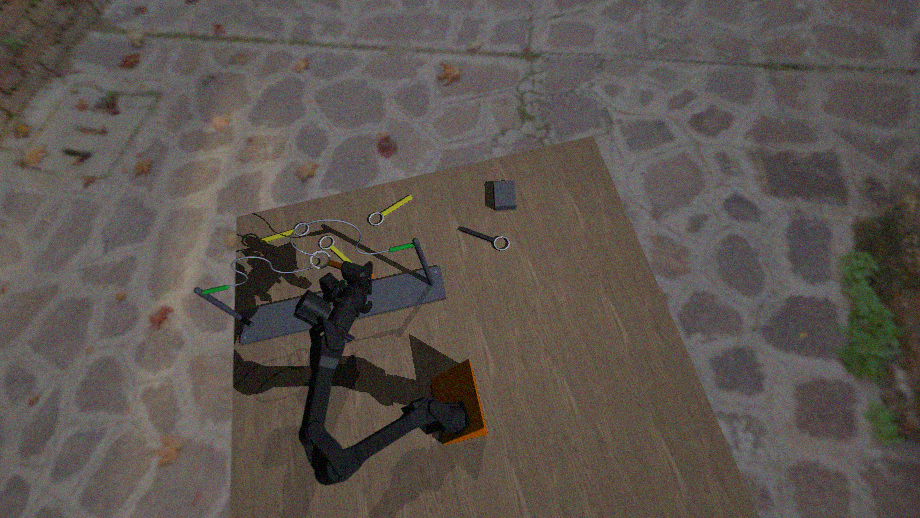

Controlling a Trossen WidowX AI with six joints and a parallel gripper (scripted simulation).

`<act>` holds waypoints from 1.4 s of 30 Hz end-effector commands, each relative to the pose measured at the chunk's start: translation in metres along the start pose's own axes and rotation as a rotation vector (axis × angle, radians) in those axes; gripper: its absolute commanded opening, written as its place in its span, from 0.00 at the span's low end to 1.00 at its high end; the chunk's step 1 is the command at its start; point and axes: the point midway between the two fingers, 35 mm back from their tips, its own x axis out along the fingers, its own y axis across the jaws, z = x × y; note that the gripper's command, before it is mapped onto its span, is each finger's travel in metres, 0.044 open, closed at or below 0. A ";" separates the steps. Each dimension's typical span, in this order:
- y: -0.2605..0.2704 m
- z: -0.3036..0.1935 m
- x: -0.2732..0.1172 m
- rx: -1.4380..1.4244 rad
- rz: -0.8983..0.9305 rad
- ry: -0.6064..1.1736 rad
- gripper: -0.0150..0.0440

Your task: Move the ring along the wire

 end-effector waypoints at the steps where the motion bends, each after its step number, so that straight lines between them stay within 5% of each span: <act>1: -0.018 0.002 -0.004 -0.097 -0.059 0.011 0.00; 42: -0.104 0.042 -0.037 -0.621 -0.351 0.079 0.00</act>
